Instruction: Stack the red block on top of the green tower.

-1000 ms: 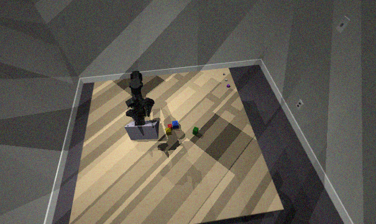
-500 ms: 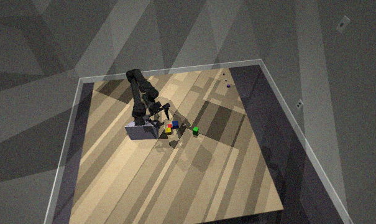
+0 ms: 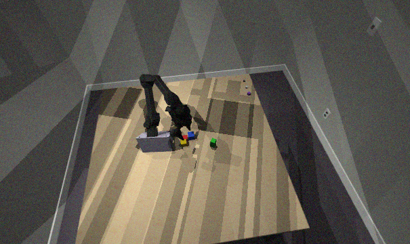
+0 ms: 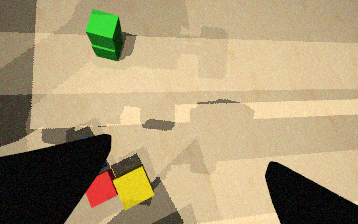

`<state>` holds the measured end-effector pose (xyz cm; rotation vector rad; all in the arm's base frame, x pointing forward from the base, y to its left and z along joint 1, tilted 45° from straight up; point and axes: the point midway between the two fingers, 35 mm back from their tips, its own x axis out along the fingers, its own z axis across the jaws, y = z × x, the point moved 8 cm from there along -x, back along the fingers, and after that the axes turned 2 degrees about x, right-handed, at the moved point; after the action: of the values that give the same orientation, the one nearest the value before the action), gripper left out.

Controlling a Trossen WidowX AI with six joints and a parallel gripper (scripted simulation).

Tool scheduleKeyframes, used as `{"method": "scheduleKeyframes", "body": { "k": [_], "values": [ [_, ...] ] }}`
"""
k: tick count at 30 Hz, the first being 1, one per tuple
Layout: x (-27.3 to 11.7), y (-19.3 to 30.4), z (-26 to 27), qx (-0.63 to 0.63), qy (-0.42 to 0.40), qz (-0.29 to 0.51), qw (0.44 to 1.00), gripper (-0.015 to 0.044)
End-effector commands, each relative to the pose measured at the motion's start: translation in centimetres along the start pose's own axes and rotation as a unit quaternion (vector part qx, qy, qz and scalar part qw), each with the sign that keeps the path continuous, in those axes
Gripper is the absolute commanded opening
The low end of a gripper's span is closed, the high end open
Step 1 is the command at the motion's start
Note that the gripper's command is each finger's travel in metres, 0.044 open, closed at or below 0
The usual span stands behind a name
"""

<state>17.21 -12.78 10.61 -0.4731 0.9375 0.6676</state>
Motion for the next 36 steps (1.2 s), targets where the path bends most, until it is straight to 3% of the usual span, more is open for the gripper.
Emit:
{"method": "scheduleKeyframes", "body": {
  "k": [1,13,24,36],
  "values": [
    [2.0,0.6,1.8,-0.081,-0.039,0.062,0.994,0.0440],
    [6.4,4.1,6.2,-0.259,-0.138,0.202,0.934,0.0440],
    [6.1,4.6,6.4,-0.266,-0.142,0.207,0.931,0.0440],
    [10.5,6.9,7.3,-0.265,-0.143,0.207,0.931,0.0440]
  ]
}}
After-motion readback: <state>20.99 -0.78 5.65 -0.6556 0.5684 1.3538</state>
